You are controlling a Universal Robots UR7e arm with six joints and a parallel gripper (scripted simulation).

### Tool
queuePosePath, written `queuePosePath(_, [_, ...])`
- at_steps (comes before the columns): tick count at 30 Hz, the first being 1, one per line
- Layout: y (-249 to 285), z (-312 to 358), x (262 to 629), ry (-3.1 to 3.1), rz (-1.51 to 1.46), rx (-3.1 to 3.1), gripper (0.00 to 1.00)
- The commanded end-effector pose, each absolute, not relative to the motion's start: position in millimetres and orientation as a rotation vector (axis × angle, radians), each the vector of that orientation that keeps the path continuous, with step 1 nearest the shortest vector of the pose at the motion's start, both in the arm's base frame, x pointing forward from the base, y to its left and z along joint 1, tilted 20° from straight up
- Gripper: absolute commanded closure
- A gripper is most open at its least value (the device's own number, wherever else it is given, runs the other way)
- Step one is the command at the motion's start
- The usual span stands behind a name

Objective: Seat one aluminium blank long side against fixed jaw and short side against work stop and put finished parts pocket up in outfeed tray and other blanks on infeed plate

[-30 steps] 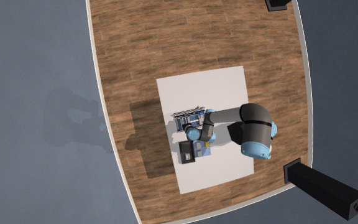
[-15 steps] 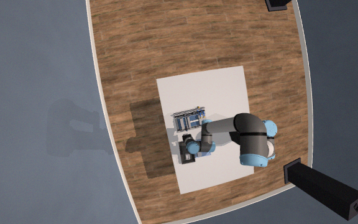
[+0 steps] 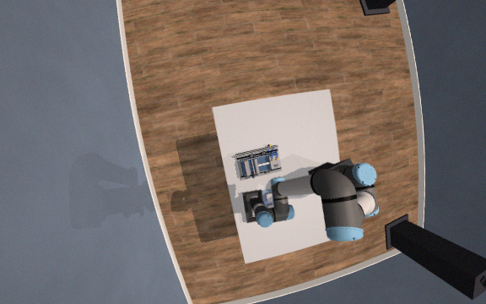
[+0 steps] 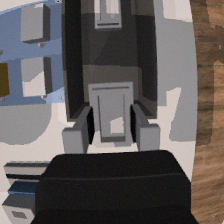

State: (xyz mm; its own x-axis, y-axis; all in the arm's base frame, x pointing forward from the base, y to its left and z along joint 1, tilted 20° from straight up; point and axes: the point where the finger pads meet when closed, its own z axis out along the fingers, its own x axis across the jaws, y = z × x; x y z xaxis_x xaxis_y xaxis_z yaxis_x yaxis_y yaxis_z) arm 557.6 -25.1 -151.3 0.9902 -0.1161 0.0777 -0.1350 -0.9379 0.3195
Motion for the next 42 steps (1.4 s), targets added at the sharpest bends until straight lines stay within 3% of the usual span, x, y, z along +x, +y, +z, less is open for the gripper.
queuePosePath(1, [-9.4, -156.2, 560.4, -0.192, 0.085, 2.8, 1.0])
queuePosePath(42, [5.7, -161.4, 560.4, -0.197, 0.087, 2.797, 1.0])
